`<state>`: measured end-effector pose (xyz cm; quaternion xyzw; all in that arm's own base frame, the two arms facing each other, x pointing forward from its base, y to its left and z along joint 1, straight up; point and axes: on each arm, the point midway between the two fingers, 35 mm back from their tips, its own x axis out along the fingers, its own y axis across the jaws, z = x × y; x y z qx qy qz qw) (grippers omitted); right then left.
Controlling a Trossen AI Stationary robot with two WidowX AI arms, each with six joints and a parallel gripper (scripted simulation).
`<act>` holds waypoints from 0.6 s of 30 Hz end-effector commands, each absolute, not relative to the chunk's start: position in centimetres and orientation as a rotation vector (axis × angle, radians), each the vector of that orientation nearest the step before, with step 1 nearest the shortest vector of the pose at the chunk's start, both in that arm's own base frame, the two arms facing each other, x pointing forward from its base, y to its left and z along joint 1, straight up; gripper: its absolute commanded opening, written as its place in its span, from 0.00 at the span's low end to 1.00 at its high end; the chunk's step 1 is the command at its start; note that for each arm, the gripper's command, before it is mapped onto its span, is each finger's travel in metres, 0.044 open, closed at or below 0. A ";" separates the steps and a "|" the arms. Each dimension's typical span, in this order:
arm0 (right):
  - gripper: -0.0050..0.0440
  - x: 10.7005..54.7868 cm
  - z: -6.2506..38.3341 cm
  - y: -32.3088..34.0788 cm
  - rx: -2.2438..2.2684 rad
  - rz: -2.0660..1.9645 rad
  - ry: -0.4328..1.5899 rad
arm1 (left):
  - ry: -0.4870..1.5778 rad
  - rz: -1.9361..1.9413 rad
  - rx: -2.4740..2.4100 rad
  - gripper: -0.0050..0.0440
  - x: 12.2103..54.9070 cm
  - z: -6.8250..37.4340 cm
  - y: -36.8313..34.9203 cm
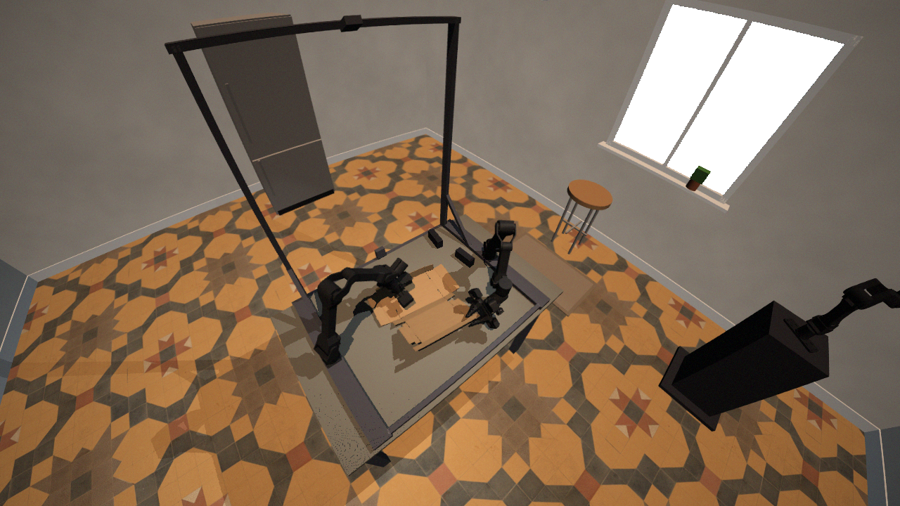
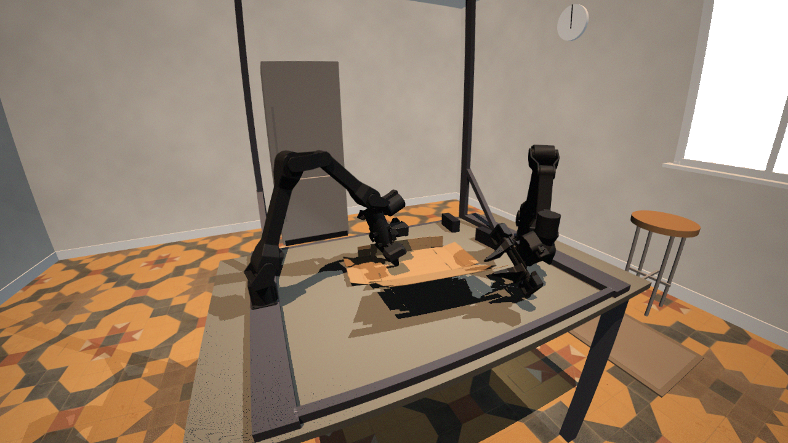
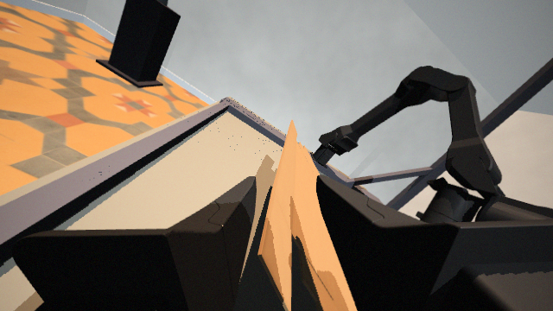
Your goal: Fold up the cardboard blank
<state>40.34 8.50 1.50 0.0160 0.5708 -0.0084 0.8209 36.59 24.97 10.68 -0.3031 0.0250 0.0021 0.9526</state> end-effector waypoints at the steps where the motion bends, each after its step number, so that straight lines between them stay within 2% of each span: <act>1: 0.51 38.2 -2.1 8.1 0.024 -0.030 1.328 | 0.037 0.007 -0.603 0.28 36.6 11.5 25.1; 5: 0.51 38.2 -2.1 8.1 0.024 -0.030 1.328 | 0.037 0.007 -0.603 0.10 36.6 11.5 25.1; 18: 0.51 38.1 -2.3 8.1 0.024 -0.031 1.329 | 0.036 0.012 -0.604 0.10 36.7 11.4 25.2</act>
